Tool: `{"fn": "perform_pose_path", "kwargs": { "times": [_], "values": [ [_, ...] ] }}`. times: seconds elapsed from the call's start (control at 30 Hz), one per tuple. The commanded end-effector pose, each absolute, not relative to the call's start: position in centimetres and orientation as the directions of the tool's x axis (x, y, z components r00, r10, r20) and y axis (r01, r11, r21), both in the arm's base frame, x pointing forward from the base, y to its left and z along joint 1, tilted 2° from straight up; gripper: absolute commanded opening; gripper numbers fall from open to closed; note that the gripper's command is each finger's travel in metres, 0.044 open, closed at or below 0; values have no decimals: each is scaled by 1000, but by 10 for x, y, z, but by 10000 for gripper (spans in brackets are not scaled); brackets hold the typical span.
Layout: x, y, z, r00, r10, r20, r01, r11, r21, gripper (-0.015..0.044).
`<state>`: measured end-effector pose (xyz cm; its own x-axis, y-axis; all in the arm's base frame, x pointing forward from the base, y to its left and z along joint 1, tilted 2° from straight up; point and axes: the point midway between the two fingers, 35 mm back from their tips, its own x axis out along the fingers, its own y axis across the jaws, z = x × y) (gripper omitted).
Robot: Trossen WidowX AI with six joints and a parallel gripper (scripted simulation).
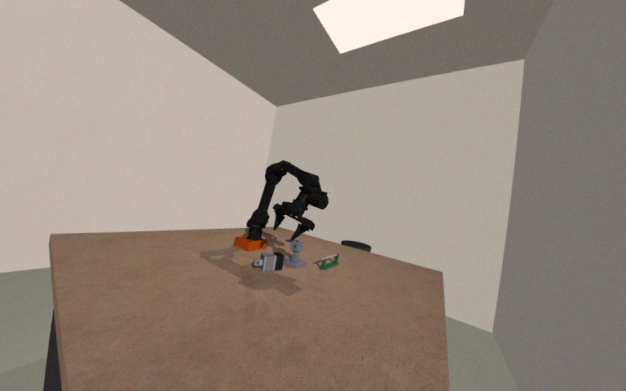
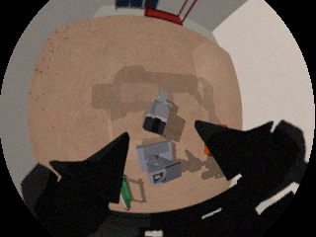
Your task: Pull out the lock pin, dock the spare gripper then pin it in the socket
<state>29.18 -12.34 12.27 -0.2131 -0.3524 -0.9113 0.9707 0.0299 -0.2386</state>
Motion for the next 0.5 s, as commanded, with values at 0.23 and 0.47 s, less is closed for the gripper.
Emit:
{"fn": "perform_pose_path", "kwargs": {
  "times": [0.23,0.47],
  "values": [
    [263,-150,131,-228,-443,-867,894,-447,-7,440],
    [263,-150,129,-228,-443,-867,894,-447,-7,440]
  ]
}}
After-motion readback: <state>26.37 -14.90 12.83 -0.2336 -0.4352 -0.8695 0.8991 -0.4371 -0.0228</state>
